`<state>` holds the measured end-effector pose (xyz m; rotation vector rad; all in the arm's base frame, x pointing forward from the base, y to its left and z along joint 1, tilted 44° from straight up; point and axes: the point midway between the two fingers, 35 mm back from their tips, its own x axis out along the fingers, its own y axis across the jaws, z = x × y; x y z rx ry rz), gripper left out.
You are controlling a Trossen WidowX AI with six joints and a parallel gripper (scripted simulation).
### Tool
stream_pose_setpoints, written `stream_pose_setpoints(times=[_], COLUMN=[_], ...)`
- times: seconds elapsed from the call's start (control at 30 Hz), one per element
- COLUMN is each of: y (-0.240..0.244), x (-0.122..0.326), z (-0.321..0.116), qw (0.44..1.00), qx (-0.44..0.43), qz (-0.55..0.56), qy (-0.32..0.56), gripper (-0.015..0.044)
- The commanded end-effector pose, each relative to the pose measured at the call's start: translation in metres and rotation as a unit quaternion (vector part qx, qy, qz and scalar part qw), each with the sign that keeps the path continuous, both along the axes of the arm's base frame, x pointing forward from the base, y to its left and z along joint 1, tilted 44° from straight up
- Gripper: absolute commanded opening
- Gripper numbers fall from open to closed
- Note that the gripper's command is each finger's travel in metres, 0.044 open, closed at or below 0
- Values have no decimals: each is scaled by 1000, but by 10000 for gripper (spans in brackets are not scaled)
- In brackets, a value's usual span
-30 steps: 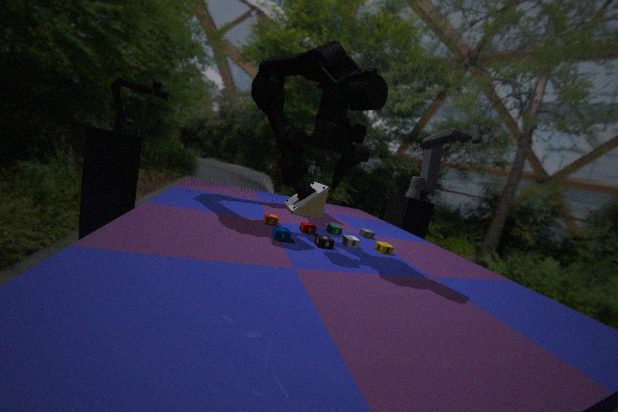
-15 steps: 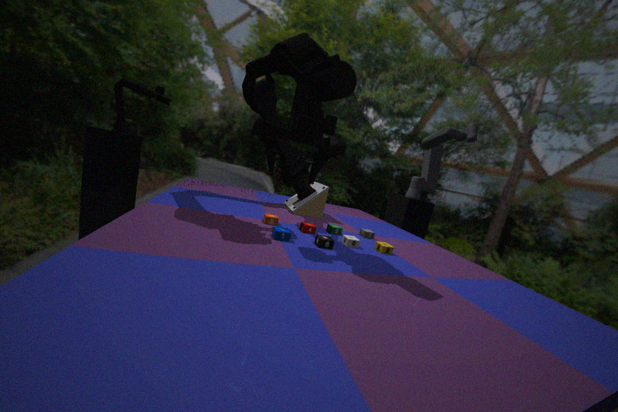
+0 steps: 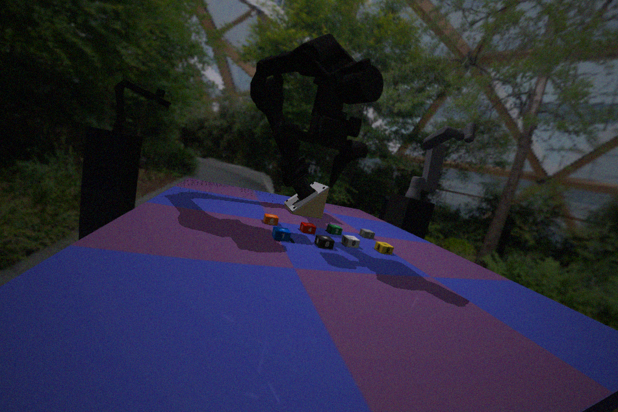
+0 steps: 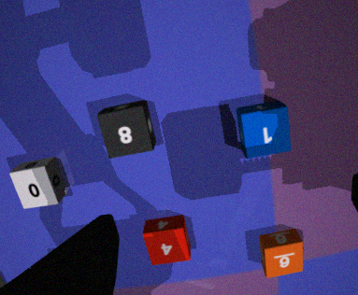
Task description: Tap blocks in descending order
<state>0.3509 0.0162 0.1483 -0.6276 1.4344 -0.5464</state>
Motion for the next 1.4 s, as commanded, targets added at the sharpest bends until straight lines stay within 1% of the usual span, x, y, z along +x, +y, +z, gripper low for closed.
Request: stream_pose_setpoints(times=[0.0, 0.13, 0.3, 0.57, 0.63, 0.77, 0.83, 1.03, 1.07, 1.37], y=[52, 99, 148, 152, 146, 110, 97, 96, 96, 96], x=[7, 4, -13, -14, -13, -9, -9, -9, -9, -9], z=[-47, -92, -146, -151, -157, -196, -207, -209, -209, -209], qw=[1000, 1000, 1000, 1000, 1000, 1000, 1000, 1000, 1000, 1000], qx=[5, 4, -2, -3, -3, -2, -4, -4, -4, -4], qz=[8, 7, 5, 5, 5, 4, 5, 5, 5, 5], qy=[10, 10, 9, 9, 9, 10, 8, 8, 8, 8], gripper=[400, 400, 400, 400, 347, 242, 190, 32, 20, 20])
